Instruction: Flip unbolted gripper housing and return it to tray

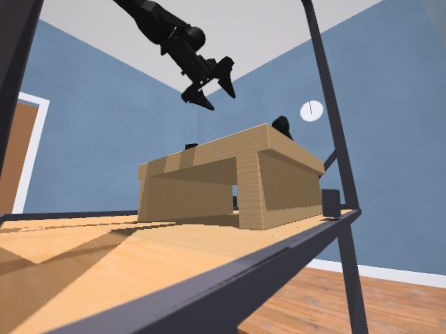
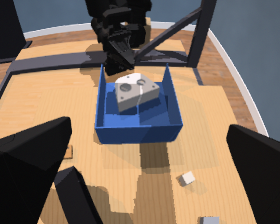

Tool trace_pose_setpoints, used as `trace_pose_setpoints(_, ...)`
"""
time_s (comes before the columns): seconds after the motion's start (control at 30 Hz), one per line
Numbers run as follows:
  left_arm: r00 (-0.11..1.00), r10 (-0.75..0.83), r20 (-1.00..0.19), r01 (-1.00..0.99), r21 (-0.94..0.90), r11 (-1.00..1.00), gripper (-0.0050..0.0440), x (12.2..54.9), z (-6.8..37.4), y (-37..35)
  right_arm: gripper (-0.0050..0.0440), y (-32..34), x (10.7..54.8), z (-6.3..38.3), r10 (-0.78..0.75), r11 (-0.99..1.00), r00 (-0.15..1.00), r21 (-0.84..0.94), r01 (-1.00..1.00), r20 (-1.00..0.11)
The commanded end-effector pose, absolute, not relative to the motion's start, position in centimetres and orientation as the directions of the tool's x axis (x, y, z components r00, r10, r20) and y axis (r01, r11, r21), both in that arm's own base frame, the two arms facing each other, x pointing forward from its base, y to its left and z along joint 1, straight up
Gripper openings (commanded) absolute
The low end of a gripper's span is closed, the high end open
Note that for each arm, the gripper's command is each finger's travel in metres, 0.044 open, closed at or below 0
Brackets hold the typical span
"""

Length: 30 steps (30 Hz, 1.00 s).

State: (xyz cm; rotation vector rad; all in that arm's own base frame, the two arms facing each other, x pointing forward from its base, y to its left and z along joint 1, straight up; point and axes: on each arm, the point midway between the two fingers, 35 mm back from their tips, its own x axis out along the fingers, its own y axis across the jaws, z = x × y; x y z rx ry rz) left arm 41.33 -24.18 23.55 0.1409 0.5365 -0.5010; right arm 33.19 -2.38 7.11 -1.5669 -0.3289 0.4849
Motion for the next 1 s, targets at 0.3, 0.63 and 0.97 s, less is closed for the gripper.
trace_pose_setpoints(0.3, 0.760, -0.425, -0.492, 0.488, -0.001, 0.873, 0.0440, 41.33, 25.02, -24.14, 0.0218, -2.38, 33.13, 7.56, 0.493, -0.069, 0.865, -0.995, -0.069, -0.094)
trace_pose_setpoints(0.63, 0.760, -0.425, -0.492, 0.488, -0.001, 0.873, 0.0440, 41.33, 25.02, -24.14, 0.0218, -2.38, 33.13, 7.56, 0.493, -0.069, 0.865, -0.995, -0.069, -0.094)
trace_pose_setpoints(0.97, 0.760, -0.425, -0.492, 0.488, -0.001, 0.873, 0.0440, 41.33, 25.02, -24.14, 0.0218, -2.38, 33.13, 7.56, 0.493, -0.069, 0.865, -0.995, -0.069, -0.094)
